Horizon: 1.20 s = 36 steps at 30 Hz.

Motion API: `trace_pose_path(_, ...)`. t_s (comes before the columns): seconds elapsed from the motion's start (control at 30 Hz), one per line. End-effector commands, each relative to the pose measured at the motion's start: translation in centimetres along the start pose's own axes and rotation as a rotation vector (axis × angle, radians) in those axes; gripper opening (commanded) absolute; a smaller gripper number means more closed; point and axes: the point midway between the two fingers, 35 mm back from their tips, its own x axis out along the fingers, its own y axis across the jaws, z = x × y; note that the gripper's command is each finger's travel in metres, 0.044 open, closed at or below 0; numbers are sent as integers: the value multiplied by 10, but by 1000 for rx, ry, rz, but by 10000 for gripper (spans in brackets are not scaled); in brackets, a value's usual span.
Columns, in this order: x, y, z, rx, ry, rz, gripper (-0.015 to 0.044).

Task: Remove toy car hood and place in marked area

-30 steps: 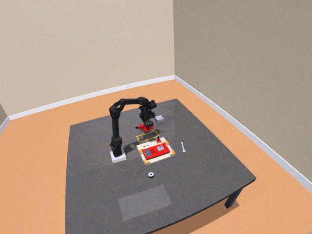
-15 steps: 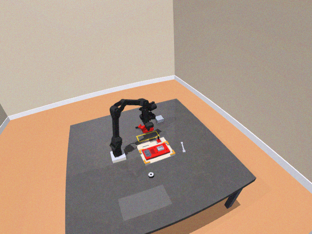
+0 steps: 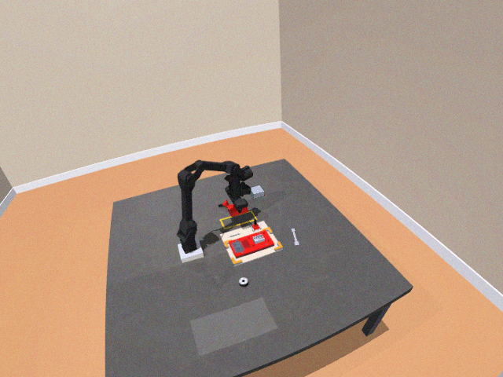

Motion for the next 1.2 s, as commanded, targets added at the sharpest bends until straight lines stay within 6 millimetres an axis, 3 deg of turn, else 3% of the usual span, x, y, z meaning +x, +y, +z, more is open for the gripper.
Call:
trace_pose_path(0.0,4,0,-1,4,3,3,0)
trace_pose_path(1.17,37,0,-3,4,3,3,0)
